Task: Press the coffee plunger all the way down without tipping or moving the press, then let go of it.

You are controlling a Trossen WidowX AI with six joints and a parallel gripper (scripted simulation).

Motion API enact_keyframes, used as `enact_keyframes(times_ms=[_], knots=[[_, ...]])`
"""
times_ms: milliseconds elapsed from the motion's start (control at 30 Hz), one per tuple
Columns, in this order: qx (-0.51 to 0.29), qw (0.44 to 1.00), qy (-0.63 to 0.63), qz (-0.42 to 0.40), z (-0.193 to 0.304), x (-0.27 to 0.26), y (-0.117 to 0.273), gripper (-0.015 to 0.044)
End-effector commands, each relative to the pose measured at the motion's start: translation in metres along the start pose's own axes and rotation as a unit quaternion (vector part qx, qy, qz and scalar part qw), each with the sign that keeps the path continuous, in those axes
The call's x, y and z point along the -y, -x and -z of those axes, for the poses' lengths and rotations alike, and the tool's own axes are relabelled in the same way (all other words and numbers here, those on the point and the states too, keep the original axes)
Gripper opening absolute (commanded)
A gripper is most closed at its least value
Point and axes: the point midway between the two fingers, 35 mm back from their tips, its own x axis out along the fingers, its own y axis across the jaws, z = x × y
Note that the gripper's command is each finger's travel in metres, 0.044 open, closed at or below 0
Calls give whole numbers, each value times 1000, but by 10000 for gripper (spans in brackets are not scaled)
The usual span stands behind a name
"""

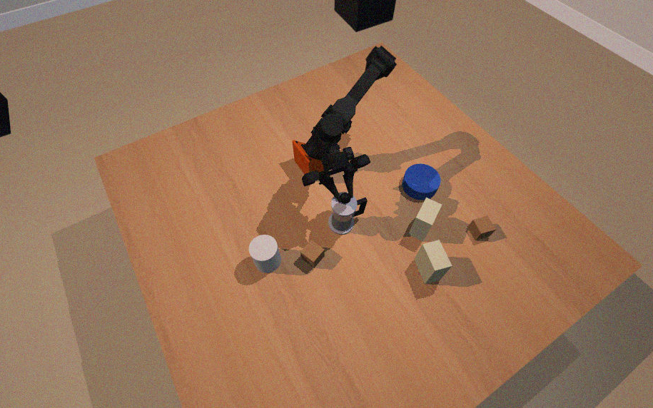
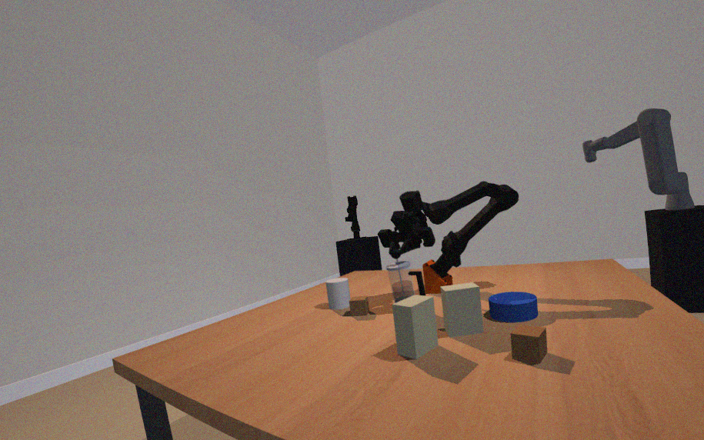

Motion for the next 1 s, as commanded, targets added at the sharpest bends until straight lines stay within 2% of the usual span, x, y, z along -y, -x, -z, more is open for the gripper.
enact_keyframes(times_ms=[0,967], knots=[[-11,1000,-13,-3,7,0,-4,123],[-4,1000,-6,-1,2,2,-3,123]])
